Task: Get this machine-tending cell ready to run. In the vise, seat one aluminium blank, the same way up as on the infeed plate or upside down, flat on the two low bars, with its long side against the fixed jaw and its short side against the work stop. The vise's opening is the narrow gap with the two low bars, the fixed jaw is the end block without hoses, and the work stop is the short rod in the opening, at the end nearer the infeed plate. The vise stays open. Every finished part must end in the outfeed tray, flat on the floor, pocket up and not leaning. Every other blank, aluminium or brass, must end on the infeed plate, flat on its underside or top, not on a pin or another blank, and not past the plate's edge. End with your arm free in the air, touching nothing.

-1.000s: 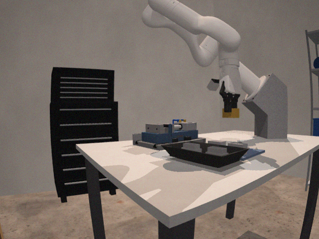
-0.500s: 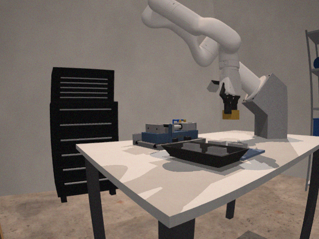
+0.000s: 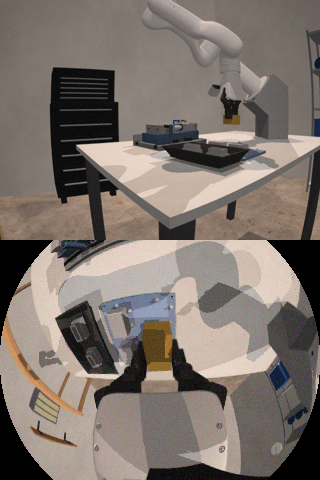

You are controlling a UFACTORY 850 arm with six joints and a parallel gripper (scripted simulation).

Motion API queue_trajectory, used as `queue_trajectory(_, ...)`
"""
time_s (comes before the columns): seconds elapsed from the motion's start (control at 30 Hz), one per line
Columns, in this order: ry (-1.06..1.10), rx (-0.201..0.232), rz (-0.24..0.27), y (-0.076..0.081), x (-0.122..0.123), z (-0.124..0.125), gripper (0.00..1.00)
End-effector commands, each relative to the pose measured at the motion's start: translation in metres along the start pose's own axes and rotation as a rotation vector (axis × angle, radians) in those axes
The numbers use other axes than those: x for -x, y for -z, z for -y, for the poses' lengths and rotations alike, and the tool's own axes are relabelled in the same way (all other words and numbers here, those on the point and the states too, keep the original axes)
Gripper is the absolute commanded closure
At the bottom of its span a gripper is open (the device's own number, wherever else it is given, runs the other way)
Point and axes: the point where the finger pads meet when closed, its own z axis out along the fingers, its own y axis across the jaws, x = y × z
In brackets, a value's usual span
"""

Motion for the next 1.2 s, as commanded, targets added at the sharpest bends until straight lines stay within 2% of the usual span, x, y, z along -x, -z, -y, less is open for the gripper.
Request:
queue_trajectory(0.0,0.000,-0.001,0.001,-0.006,0.000,0.000,1.00)
queue_trajectory(0.87,0.000,-0.001,0.001,-0.055,0.001,0.000,1.00)
queue_trajectory(1.17,0.000,-0.001,0.001,-0.067,0.001,0.000,1.00)
